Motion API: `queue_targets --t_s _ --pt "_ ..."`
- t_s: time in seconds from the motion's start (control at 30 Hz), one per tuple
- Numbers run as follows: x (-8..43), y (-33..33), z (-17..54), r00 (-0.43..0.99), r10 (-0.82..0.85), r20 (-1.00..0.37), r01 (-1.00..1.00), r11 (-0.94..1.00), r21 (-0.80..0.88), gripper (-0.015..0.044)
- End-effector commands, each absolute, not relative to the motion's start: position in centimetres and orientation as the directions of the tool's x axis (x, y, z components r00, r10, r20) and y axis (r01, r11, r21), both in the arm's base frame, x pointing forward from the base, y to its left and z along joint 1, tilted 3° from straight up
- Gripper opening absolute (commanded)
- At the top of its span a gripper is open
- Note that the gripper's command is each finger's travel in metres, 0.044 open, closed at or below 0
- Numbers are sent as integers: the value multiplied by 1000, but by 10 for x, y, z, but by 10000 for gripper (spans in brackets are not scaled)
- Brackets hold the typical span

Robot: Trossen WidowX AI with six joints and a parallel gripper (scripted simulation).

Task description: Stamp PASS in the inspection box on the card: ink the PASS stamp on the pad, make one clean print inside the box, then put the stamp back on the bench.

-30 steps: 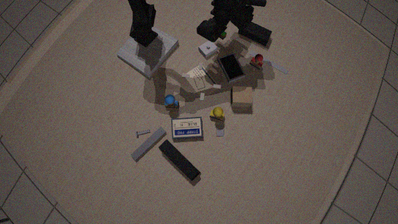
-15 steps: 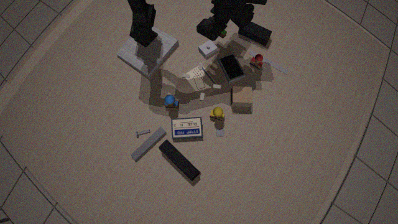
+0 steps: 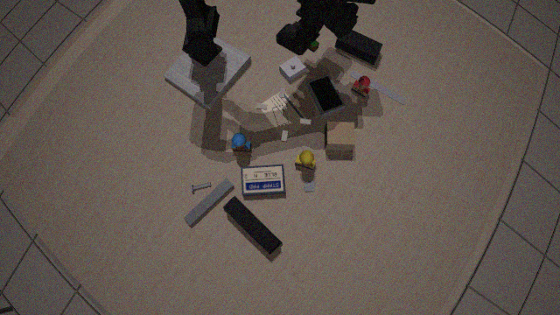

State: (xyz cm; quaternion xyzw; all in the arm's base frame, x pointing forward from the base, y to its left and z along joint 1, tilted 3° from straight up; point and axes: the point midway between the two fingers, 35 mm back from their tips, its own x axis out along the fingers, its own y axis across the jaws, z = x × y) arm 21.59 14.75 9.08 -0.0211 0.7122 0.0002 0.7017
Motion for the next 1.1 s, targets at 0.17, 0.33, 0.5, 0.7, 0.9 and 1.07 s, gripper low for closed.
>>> queue_targets --t_s 0.17,0.33,0.5,0.7,0.9,1.07 --pt "217 149 98 -9 -25 -1000 -26 999 -25 0" --pt "217 149 101 -9 -25 -1000 -26 999 -25 0" --pt "216 148 103 -9 -25 -1000 -26 999 -25 0" --pt "239 138 104 -7 -26 -1000 -26 999 -26 0" --pt "269 120 105 -4 -27 -1000 -25 999 -27 0" --pt "293 101 105 -3 -29 -1000 -25 999 -29 0"
